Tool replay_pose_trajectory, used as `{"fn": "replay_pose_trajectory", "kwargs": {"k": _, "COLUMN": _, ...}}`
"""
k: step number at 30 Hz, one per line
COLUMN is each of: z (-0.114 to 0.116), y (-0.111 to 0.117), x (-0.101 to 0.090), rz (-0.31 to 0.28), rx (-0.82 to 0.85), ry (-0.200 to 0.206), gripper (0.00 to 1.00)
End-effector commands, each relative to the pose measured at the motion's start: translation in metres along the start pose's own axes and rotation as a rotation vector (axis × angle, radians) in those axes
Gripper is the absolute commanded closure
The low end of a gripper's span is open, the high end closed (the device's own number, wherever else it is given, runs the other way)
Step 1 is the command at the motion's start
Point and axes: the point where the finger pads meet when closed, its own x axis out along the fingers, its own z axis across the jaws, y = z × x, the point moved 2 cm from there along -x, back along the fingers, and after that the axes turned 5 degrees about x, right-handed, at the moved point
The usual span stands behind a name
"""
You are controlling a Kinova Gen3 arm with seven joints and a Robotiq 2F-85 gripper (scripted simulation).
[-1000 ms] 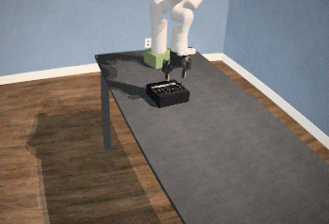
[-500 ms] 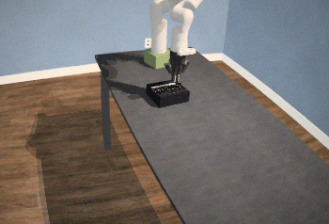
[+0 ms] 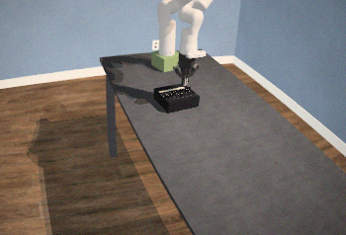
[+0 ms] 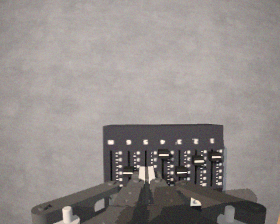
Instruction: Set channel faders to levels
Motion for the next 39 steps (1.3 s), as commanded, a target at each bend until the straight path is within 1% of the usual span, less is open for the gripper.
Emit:
{"fn": "replay_pose_trajectory", "kwargs": {"k": 1, "z": 0.0, "y": 0.0, "x": -0.001, "rz": 0.002, "rx": 0.0, "ry": 0.0, "gripper": 1.0}}
{"fn": "replay_pose_trajectory", "kwargs": {"k": 18, "z": 0.0, "y": 0.0, "x": 0.001, "rz": 0.002, "rx": 0.0, "ry": 0.0, "gripper": 1.0}}
{"fn": "replay_pose_trajectory", "kwargs": {"k": 39, "z": 0.0, "y": 0.001, "x": 0.014, "rz": 0.001, "rx": 0.0, "ry": 0.0, "gripper": 1.0}}
